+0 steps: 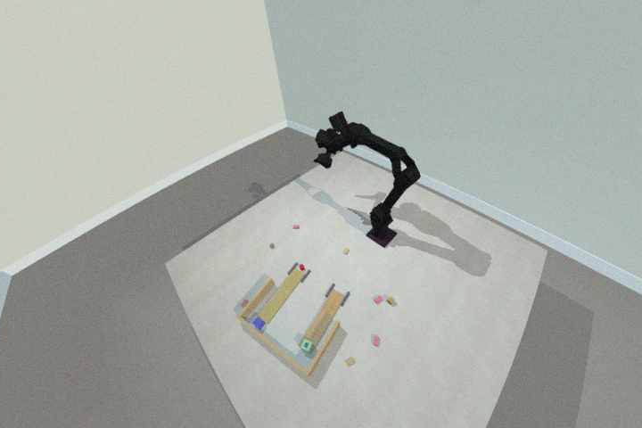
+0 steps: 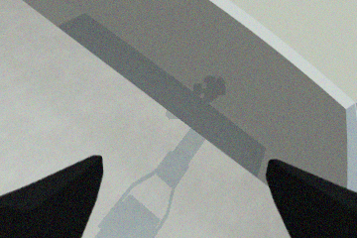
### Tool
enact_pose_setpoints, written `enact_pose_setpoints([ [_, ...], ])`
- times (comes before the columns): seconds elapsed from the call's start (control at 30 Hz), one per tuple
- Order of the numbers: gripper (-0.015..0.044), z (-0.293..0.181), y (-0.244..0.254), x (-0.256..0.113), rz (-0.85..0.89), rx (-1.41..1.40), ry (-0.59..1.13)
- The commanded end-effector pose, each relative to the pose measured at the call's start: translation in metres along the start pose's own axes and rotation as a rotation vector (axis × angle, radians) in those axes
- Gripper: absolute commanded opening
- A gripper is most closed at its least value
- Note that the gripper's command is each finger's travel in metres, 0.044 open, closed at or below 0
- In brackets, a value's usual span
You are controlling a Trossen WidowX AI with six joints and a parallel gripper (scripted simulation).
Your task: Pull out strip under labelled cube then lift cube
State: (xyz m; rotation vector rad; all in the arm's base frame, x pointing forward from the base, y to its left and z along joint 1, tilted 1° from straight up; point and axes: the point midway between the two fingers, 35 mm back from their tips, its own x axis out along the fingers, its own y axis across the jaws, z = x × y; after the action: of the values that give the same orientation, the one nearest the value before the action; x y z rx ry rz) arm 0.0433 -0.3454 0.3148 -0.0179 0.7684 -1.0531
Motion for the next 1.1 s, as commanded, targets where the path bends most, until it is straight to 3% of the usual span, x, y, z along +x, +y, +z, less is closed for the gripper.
enact_pose_setpoints([
  [0.0,0.0400,0.001,0.002,0.001,0.005,-0.001,-0.003],
  [0.23,0.0400,0.036,0.095,0.010,0.188,-0.049,-0.112],
  [0.5,0.0400,0.049,0.213,-0.007,0.415,-0.096,-0.172],
  [0.83,0.0400,0.021,0.354,-0.070,0.742,-0.203,-0.219],
  [1.07,0.0400,-0.024,0.423,-0.130,0.957,-0.294,-0.228],
])
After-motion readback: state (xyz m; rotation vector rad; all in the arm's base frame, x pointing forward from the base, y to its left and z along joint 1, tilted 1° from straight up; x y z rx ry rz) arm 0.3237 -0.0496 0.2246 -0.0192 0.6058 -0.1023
